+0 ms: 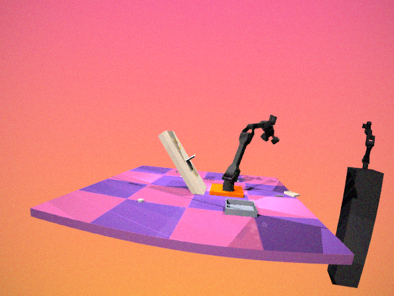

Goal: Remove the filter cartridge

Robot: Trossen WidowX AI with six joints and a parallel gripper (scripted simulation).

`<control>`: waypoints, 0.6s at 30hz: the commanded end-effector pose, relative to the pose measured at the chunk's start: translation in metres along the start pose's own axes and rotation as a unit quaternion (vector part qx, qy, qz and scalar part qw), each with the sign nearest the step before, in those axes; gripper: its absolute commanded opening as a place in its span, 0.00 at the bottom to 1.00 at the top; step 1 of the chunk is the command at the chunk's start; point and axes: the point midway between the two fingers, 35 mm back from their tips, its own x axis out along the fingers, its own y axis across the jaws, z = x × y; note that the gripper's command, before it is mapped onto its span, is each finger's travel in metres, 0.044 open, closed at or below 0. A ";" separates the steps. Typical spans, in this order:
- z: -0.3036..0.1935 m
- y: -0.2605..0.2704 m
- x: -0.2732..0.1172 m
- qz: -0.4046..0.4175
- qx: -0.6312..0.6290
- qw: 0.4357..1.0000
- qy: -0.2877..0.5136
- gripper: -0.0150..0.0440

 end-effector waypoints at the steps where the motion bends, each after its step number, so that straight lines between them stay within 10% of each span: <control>1: 0.001 -0.001 0.000 -0.001 0.003 1.000 -0.001 0.89; 11: 0.109 -0.104 -0.004 -0.046 0.099 0.989 -0.098 0.45; 18: 0.182 -0.159 -0.026 -0.063 0.145 0.973 -0.170 0.45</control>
